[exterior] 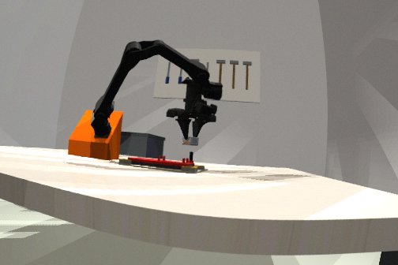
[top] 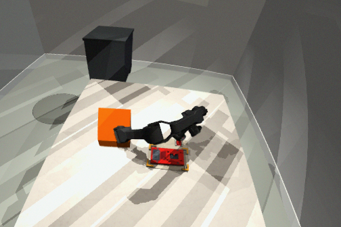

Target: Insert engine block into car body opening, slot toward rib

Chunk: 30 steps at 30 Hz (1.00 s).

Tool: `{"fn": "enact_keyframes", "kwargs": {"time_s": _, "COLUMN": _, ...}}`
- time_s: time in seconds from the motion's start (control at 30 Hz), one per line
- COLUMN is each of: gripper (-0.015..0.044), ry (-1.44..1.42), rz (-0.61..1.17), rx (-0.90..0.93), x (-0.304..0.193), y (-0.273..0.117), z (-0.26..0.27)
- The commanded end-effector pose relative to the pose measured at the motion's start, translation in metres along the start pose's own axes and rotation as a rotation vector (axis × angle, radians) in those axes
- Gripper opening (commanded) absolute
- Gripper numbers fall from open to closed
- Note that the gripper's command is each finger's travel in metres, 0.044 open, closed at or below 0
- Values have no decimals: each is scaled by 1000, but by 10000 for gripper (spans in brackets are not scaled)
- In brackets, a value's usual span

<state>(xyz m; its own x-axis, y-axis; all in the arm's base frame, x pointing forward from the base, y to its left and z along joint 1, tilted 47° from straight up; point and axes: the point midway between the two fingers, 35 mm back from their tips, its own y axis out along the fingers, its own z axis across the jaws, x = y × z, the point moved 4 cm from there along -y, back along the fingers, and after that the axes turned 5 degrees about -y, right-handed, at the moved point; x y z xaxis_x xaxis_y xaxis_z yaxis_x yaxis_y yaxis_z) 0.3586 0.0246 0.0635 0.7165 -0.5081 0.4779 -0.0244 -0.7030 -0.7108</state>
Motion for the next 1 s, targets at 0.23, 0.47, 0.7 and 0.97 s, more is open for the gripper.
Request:
{"fn": "enact_keyframes", "kwargs": {"time_s": 0.23, "gripper": 0, "ry": -232, "rz": -6, "rx": -7, "x": 15, "y": 12, "z": -31}}
{"fn": "enact_keyframes", "kwargs": {"time_s": 0.47, "gripper": 0, "ry": -379, "rz": -8, "rx": -14, "x": 22, "y": 19, "z": -51}}
{"fn": "enact_keyframes", "kwargs": {"time_s": 0.7, "gripper": 0, "ry": -526, "rz": -10, "rx": -23, "x": 27, "y": 26, "z": -72}}
{"fn": "enact_keyframes", "kwargs": {"time_s": 0.97, "gripper": 0, "ry": -694, "rz": -9, "rx": -37, "x": 32, "y": 34, "z": -95}}
